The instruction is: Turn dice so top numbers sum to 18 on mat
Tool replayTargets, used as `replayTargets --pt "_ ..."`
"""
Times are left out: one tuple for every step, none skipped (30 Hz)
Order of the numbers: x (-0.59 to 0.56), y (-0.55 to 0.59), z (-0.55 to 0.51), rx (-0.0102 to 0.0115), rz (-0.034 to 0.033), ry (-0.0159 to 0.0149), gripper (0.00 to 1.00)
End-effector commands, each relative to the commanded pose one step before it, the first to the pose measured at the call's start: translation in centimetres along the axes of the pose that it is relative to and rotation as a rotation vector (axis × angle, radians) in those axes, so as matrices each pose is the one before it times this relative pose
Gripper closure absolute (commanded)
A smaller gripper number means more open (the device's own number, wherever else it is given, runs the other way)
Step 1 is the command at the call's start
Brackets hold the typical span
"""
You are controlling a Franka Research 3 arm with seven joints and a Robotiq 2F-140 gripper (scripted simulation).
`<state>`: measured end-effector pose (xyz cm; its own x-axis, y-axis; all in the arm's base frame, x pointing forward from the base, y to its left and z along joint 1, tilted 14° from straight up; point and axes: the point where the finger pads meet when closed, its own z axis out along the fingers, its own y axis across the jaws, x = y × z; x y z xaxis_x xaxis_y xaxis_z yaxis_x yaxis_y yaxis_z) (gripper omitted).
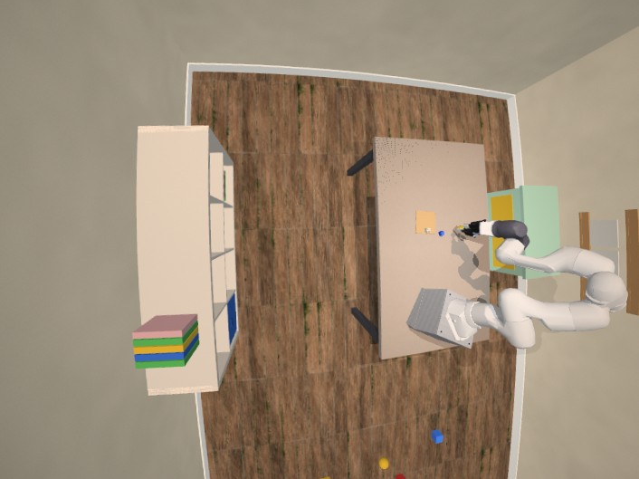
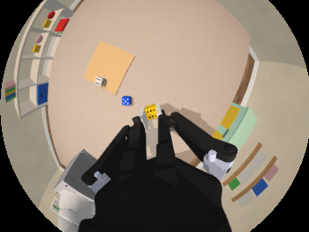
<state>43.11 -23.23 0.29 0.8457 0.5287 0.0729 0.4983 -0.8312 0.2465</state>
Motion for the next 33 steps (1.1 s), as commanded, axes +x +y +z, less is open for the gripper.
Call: replayTargets --pt "0.266 -0.212 -0.646 0.02490 -0.05463 0.01199 0.87" --pt "0.000 0.000 0.000 0.00000 0.00000 0.00000 0.87" --pt "0.000 0.000 0.000 0.00000 0.00000 0.00000 0.87" --pt "0.000 0.000 0.000 0.00000 0.00000 0.00000 0.87" --pt "0.000 0.000 0.000 0.00000 0.00000 0.00000 0.87" --pt "0.000 0.000 0.000 0.00000 0.00000 0.00000 0.87" --pt "0.000 0.000 0.000 0.00000 0.00000 0.00000 0.87" --pt "0.000 0.000 0.000 0.00000 0.00000 0.00000 0.87" --pt "0.026 -0.011 0.001 0.00006 0.00114 0.00001 0.87" --pt "0.165 -0.071 0.007 0.00036 0.00718 0.00008 0.87" --pt "0.395 -0.176 0.016 0.00084 0.01728 0.00017 0.87" --pt "0.666 -0.319 0.024 0.00135 0.02950 0.00021 0.87" --pt "0.931 -0.498 0.029 0.00175 0.04216 0.00014 0.87" --pt "1.148 -0.711 0.028 0.00189 0.05390 -0.00005 0.87" --pt "1.284 -0.945 0.018 0.00169 0.06362 -0.00028 0.87" --pt "0.354 -0.308 0.002 0.00038 0.01874 -0.00011 0.87" --pt "0.150 -0.137 0.001 0.00015 0.00809 -0.00005 0.87" --pt "0.000 0.000 0.000 0.00000 0.00000 0.00000 0.87" --pt "0.000 0.000 0.000 0.00000 0.00000 0.00000 0.87" --pt "0.374 -0.352 0.000 0.00033 0.02048 -0.00013 0.87" --pt "0.213 -0.211 -0.001 0.00016 0.01196 -0.00008 0.87" --pt "0.197 -0.202 -0.001 0.00013 0.01123 -0.00007 0.87" --pt "0.219 -0.232 -0.002 0.00013 0.01273 -0.00008 0.87" --pt "0.210 -0.231 -0.003 0.00010 0.01246 -0.00007 0.87" --pt "0.202 -0.230 -0.003 0.00007 0.01221 -0.00007 0.87" --pt "0.204 -0.241 -0.004 0.00005 0.01259 -0.00007 0.87" --pt "0.191 -0.234 -0.005 0.00003 0.01202 -0.00006 0.87" --pt "0.187 -0.237 -0.006 0.00001 0.01201 -0.00005 0.87" --pt "0.176 -0.231 -0.006 -0.00001 0.01156 -0.00004 0.87" --pt "0.189 -0.256 -0.007 -0.00004 0.01267 -0.00004 0.87" --pt "0.169 -0.239 -0.007 -0.00005 0.01165 -0.00003 0.87" --pt "0.177 -0.259 -0.009 -0.00008 0.01249 -0.00002 0.87" --pt "0.171 -0.260 -0.009 -0.00010 0.01238 -0.00001 0.87"
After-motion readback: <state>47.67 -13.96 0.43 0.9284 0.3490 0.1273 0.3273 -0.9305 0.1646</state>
